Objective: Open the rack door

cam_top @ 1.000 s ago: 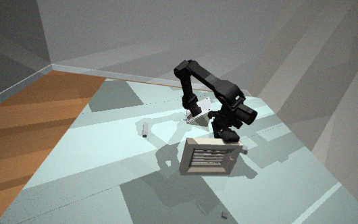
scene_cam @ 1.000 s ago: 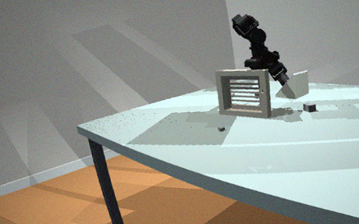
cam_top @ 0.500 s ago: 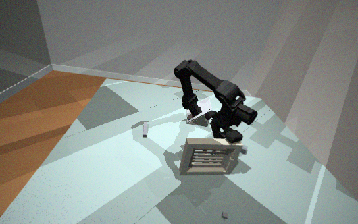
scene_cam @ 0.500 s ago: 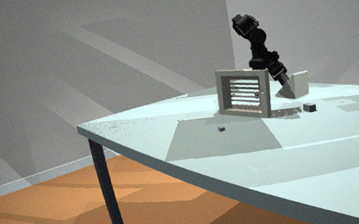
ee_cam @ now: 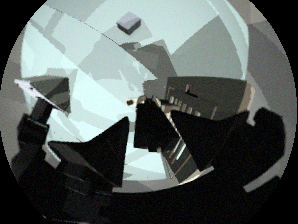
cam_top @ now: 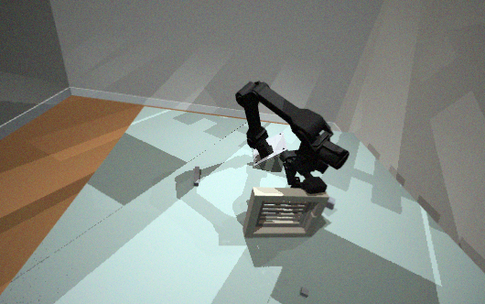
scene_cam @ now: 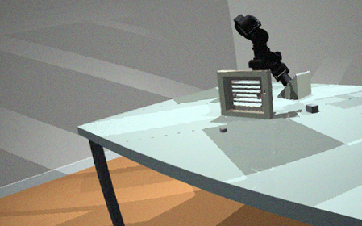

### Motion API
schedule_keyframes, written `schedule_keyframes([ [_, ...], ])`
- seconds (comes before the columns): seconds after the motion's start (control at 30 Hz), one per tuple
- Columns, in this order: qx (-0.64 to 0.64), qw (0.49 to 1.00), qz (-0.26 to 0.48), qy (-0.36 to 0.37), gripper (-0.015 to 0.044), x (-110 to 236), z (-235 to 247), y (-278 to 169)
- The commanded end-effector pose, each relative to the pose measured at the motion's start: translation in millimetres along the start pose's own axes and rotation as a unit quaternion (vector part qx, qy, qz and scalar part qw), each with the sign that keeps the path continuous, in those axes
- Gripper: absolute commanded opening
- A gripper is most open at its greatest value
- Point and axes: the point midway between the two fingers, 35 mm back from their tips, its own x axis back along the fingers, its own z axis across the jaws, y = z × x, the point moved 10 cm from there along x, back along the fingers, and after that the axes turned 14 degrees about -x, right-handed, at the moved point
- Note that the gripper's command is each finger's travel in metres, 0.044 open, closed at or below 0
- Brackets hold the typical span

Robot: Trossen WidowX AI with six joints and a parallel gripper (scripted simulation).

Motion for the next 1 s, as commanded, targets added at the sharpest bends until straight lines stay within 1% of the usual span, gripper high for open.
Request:
schedule_keyframes([
  [0.0,-0.089,0.996,0.001,-0.001,0.0293,-0.2,-0.3,-0.8],
  [0.23,-0.26,0.966,0.001,-0.002,0.0293,-0.2,-0.4,-0.8],
  [0.47,-0.423,0.906,0.001,-0.002,0.0293,-0.2,-0.4,-0.8],
  [0.7,-0.573,0.82,0.0,-0.002,0.0293,-0.2,-0.4,-0.8],
  [0.97,-0.723,0.691,0.0,-0.002,0.0293,-0.2,-0.4,-0.8],
])
